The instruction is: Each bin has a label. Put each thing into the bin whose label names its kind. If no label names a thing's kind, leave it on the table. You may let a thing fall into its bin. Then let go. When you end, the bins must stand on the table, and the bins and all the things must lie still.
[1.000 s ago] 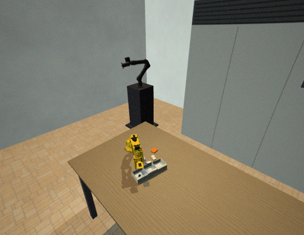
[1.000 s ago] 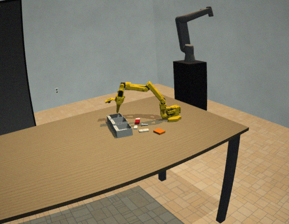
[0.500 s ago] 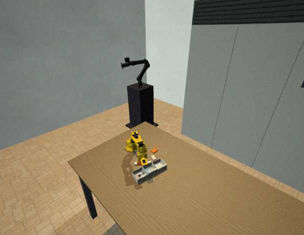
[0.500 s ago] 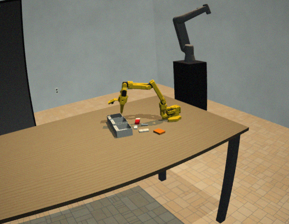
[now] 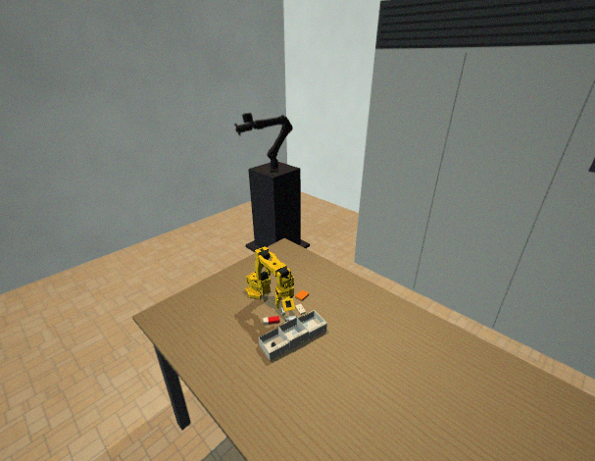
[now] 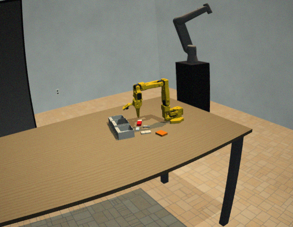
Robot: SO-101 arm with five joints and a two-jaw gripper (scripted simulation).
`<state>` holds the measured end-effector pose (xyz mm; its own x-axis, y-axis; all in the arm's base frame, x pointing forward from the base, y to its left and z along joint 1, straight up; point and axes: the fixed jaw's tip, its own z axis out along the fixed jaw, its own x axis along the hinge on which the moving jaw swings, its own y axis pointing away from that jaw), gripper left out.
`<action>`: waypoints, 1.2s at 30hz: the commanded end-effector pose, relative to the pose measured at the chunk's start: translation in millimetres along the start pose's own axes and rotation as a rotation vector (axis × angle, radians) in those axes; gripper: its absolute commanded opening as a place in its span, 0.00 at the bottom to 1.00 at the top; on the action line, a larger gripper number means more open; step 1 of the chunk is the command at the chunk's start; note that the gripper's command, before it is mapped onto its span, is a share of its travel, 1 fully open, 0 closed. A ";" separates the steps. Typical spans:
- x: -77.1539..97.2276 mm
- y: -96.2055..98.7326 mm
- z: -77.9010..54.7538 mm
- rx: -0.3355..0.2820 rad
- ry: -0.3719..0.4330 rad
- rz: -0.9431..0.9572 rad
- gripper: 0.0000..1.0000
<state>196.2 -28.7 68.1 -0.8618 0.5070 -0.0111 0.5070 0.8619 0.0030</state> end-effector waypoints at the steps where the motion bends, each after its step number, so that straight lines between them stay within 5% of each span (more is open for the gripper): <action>1: 14.7 5.8 -6.2 -0.040 -0.087 0.008 0.21; 9: 35.0 7.2 0.5 -0.031 -0.057 0.007 0.22; 36: 38.5 5.9 5.6 -0.015 -0.025 0.022 0.22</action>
<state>163.9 -5.2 60.9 -0.8524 0.5225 -0.0212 0.5224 0.8526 0.0098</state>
